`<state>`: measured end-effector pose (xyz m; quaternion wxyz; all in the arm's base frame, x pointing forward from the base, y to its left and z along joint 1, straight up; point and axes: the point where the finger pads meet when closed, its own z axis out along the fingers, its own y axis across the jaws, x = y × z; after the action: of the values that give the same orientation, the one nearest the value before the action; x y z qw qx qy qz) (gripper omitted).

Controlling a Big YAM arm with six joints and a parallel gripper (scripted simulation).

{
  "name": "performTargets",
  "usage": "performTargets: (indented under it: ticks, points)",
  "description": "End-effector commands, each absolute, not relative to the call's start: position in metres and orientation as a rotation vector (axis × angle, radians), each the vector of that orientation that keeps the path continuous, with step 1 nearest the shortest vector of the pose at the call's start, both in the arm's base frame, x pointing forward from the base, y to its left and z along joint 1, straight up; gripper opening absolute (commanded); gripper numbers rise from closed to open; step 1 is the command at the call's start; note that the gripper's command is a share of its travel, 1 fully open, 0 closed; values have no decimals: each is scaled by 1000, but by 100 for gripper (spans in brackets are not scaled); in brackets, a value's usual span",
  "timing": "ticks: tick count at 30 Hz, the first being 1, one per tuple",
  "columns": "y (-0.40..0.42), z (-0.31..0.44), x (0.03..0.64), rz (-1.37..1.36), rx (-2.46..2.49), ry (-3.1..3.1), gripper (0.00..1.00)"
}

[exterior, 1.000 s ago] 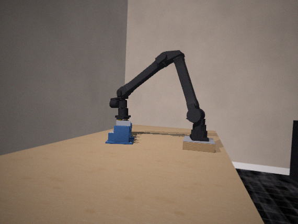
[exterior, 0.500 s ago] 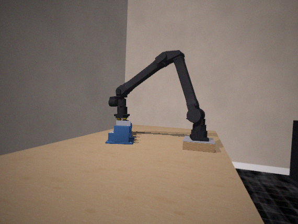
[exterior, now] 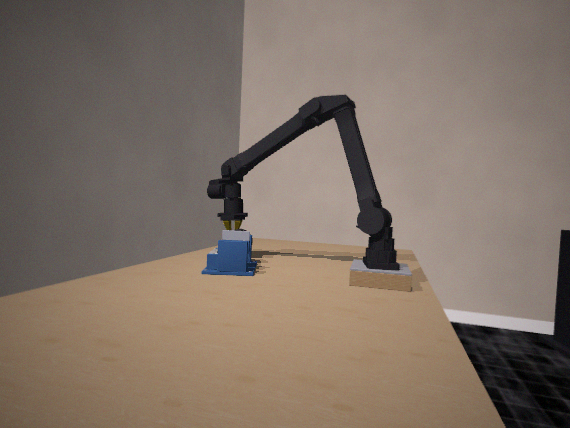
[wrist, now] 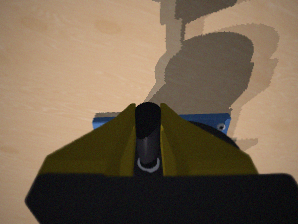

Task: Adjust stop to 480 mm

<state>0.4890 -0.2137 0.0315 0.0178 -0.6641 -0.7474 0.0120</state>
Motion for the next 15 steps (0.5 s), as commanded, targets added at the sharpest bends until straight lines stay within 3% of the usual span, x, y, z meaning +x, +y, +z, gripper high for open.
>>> performTargets:
  ticks: [1,8,15]
  points:
    - [-215,94,526,-48,-2135,-2416,6]
    - [-217,88,486,-16,-2095,-2380,6]
    - [-219,112,509,-49,-2125,-2437,6]
